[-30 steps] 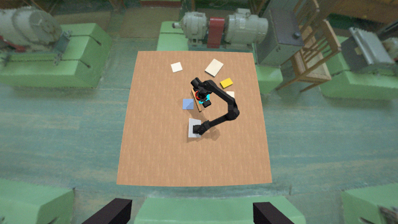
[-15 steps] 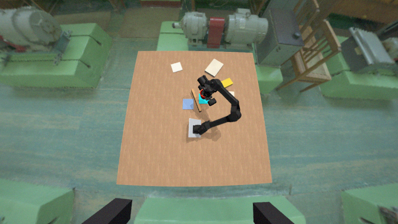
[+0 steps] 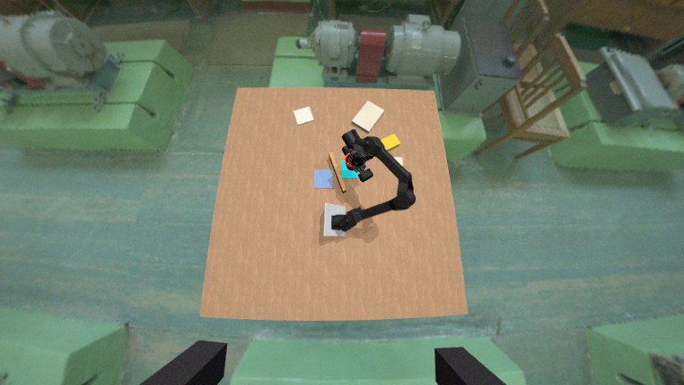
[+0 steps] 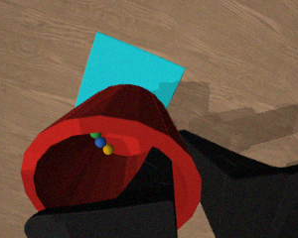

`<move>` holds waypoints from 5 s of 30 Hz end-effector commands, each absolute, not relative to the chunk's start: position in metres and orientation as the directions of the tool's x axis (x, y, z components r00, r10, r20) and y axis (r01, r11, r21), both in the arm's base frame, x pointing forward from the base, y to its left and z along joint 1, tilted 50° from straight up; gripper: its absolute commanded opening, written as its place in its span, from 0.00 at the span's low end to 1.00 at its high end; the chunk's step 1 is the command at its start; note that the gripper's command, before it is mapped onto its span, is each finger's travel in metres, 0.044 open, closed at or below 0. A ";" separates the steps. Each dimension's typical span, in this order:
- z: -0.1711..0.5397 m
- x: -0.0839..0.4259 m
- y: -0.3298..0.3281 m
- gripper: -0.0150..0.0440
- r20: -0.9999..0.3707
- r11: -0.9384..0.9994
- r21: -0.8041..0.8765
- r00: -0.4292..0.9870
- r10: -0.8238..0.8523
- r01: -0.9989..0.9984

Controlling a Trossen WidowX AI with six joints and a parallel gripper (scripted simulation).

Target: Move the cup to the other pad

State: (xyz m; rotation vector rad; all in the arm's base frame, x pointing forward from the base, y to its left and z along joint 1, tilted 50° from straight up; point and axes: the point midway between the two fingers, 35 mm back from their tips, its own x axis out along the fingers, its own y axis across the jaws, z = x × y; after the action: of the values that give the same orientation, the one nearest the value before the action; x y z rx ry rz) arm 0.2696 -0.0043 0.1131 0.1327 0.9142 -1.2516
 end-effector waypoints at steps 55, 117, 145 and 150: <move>0.067 0.271 -0.061 0.25 -0.650 0.356 -0.383 0.025 -0.760 0.853; 0.099 0.271 -0.022 0.47 -0.652 0.357 -0.383 0.024 -0.758 0.852; 0.128 0.272 0.012 1.00 -0.654 0.359 -0.384 0.024 -0.756 0.851; 0.138 0.272 0.023 1.00 -0.653 0.357 -0.384 0.024 -0.757 0.851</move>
State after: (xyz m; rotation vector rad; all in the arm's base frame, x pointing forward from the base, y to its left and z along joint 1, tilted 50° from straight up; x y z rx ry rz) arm 0.2724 0.0141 0.1309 0.1229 0.9132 -1.2473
